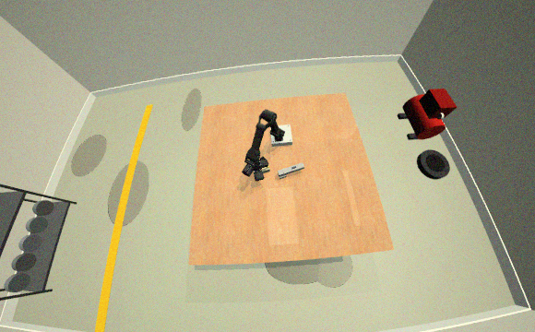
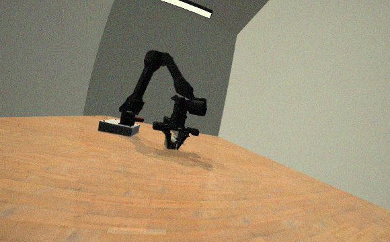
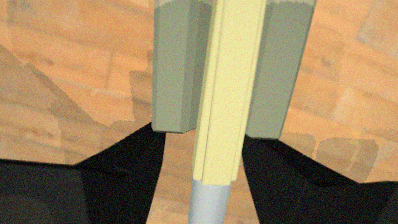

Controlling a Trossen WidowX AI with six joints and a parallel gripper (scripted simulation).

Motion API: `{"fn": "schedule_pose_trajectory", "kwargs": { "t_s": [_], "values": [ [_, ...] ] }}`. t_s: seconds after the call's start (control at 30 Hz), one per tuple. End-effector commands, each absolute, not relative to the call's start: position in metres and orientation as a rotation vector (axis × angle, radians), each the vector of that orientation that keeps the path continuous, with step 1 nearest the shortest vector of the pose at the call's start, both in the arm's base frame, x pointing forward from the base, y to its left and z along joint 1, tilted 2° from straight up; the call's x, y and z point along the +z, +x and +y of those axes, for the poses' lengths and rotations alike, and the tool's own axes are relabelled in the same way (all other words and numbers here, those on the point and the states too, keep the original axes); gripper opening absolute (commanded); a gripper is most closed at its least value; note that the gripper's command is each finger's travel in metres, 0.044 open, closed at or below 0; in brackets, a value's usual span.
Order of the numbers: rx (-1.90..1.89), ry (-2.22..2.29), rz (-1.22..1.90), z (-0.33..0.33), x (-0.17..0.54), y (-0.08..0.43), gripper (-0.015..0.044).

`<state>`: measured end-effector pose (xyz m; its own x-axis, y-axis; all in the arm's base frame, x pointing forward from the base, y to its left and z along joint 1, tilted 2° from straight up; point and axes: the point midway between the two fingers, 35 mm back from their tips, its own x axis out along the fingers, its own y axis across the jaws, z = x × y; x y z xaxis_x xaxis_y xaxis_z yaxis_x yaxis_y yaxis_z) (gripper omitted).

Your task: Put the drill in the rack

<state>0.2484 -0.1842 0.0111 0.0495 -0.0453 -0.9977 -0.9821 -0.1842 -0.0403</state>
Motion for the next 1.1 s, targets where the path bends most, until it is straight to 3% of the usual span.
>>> {"fn": "schedule_pose_trajectory", "kwargs": {
  "t_s": [0.0, 0.2, 1.07],
  "values": [
    [1.285, -1.402, 1.119, -0.184, 0.012, 0.248, 0.0289],
    [1.285, -1.402, 1.119, -0.184, 0.012, 0.248, 0.0440],
    [1.219, -1.425, 1.108, -0.180, 0.092, 0.258, 0.0440]
  ]
}}
